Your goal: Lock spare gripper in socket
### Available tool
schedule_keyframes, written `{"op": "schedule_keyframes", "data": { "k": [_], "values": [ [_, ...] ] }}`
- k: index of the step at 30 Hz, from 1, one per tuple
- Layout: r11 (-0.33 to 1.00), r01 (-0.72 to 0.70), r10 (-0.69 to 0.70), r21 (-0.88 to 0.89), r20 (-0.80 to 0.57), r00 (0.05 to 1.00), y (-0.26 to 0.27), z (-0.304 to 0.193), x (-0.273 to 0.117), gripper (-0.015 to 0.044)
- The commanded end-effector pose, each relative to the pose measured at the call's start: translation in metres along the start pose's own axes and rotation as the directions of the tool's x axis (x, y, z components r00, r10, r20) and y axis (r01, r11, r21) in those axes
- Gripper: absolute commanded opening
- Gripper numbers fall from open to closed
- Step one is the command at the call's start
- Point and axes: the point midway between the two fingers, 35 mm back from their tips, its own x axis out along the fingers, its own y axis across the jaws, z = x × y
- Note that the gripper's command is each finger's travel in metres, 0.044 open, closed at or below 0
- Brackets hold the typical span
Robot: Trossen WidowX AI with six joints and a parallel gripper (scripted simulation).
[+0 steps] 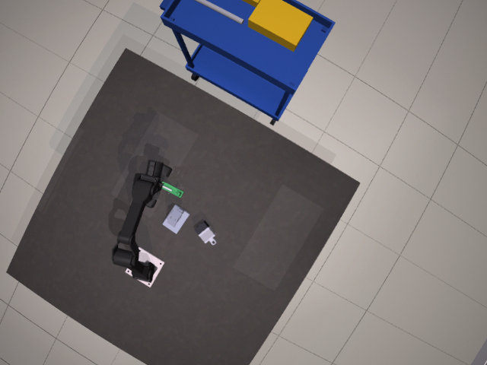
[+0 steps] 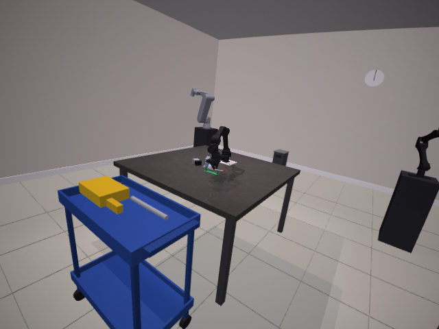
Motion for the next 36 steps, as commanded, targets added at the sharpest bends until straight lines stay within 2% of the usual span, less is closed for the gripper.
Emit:
{"op": "schedule_keyframes", "data": {
  "k": [1, 17, 23, 27, 36],
  "values": [
    [1.0, -0.001, 0.001, -0.004, -0.004, 1.0, 0.001, -0.001, 0.007, 0.018],
    [1.0, -0.001, 0.001, -0.004, -0.004, 1.0, 0.003, -0.003, 0.027, 0.018],
    [1.0, -0.001, 0.001, -0.004, -0.004, 1.0, 0.003, -0.003, 0.027, 0.0023],
    [1.0, -0.001, 0.001, -0.004, -0.004, 1.0, 0.003, -0.003, 0.027, 0.0],
    [1.0, -0.002, 0.002, -0.003, -0.003, 1.0, 0.003, -0.003, 0.023, 0.0]
  ]
}}
